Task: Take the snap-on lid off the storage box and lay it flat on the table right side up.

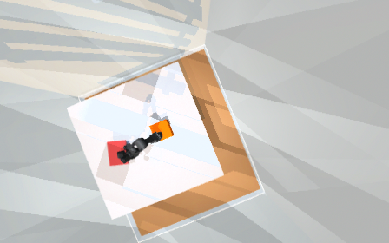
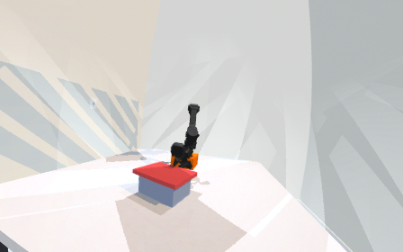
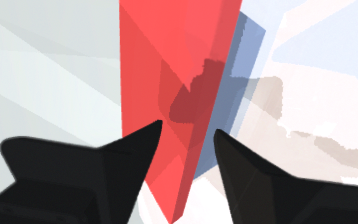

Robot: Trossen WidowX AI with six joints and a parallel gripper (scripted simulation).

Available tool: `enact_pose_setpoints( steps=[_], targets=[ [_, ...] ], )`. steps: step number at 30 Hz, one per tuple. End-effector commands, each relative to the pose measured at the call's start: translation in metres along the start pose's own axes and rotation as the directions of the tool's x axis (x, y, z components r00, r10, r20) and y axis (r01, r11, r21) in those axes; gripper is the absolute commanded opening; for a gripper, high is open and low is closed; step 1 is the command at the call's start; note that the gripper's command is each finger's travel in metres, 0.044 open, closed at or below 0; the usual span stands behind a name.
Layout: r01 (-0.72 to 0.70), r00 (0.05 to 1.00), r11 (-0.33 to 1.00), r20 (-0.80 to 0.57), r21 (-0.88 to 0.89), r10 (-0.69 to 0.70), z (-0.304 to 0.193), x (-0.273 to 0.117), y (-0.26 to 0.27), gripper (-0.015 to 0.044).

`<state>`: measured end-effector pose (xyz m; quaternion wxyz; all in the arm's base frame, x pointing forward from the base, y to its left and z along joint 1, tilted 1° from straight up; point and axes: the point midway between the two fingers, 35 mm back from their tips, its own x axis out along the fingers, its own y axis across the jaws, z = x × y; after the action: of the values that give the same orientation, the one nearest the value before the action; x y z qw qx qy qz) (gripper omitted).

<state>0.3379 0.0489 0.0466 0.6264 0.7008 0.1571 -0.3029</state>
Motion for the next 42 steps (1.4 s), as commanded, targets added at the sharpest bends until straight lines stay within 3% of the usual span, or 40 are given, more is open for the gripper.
enact_pose_setpoints(
  steps=[1,11,14,42],
  targets=[
    [0.001,1.000,1.000,-0.005,-0.005,-0.001,-0.0010,0.0036,0.0000,0.0156],
    [0.001,1.000,1.000,-0.005,-0.005,-0.001,-0.0010,0.0036,0.0000,0.0070],
    [0.001,1.000,1.000,-0.005,-0.005,-0.001,-0.0010,0.0036,0.0000,0.0000],
    [0.001,1.000,1.000,-0.001,-0.002,-0.001,0.0005,-0.0018,0.0029,0.0000]
  ],
)
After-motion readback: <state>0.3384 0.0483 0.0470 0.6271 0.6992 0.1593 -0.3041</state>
